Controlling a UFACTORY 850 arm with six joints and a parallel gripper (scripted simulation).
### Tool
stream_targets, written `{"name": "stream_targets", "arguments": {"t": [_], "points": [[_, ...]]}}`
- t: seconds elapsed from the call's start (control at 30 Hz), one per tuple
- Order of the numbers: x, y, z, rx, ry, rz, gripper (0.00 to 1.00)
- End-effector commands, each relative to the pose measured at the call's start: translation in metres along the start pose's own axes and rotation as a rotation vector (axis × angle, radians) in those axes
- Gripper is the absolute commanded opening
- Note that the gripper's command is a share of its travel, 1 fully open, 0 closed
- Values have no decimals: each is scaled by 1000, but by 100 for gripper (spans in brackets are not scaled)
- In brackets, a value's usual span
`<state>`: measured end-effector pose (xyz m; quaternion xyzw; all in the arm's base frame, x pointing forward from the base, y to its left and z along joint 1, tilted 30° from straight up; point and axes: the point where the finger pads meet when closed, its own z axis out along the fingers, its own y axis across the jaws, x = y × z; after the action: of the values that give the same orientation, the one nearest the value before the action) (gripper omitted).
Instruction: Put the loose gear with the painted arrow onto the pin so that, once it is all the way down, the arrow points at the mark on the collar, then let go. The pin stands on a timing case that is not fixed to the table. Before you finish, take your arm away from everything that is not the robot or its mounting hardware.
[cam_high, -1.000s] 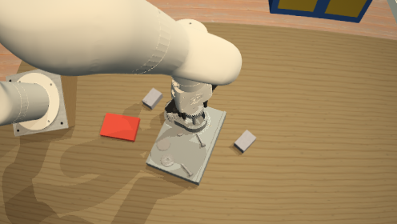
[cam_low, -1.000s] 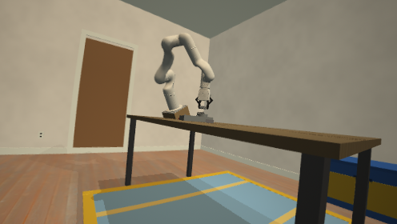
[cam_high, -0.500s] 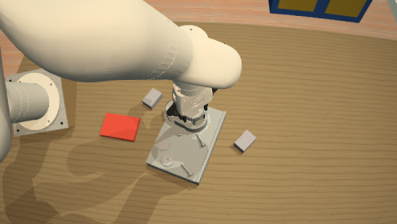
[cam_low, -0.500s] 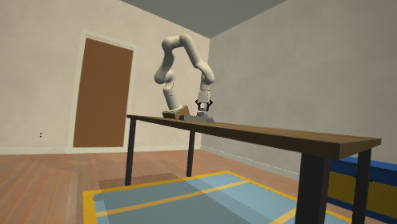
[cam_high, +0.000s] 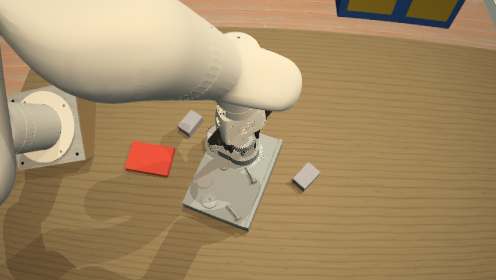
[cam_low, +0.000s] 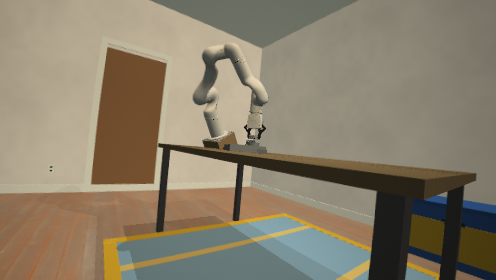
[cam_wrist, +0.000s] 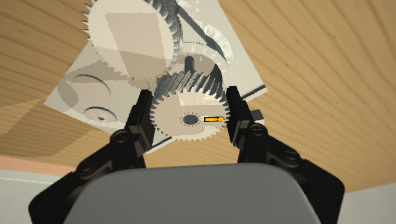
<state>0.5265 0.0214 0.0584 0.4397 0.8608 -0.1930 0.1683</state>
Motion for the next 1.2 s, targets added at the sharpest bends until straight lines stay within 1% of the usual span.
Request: {"name": "stream_targets", "arguments": {"t": [0.0, 1.17], "points": [[0, 1, -1, -2, -1, 0, 0], [0, 1, 4, -2, -1, 0, 0]]}}
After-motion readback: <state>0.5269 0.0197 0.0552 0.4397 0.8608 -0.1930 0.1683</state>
